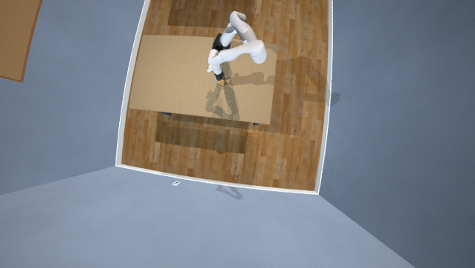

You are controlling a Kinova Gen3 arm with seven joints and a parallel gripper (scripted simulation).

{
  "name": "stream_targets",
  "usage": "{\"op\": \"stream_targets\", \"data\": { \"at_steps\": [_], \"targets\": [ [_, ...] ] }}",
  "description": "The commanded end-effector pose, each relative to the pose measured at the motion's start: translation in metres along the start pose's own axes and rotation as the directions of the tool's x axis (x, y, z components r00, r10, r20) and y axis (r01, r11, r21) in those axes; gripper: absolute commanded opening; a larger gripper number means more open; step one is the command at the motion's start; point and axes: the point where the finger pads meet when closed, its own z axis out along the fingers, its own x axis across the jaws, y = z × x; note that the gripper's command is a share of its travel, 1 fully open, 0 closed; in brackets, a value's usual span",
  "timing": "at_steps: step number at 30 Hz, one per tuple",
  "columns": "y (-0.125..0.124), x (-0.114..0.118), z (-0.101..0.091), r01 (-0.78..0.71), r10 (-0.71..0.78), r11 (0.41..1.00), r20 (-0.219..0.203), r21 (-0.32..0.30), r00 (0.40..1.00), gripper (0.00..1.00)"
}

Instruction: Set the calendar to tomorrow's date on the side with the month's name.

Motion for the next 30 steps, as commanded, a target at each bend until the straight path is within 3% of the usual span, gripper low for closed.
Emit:
{"op": "stream_targets", "data": {
  "at_steps": [1,30],
  "targets": [
    [-0.001,0.002,0.005,-0.002,0.002,1.000,-0.005,0.002,1.000,0.90],
    [-0.002,0.002,0.028,-0.002,0.002,1.000,-0.005,0.002,1.000,0.90]
  ]
}}
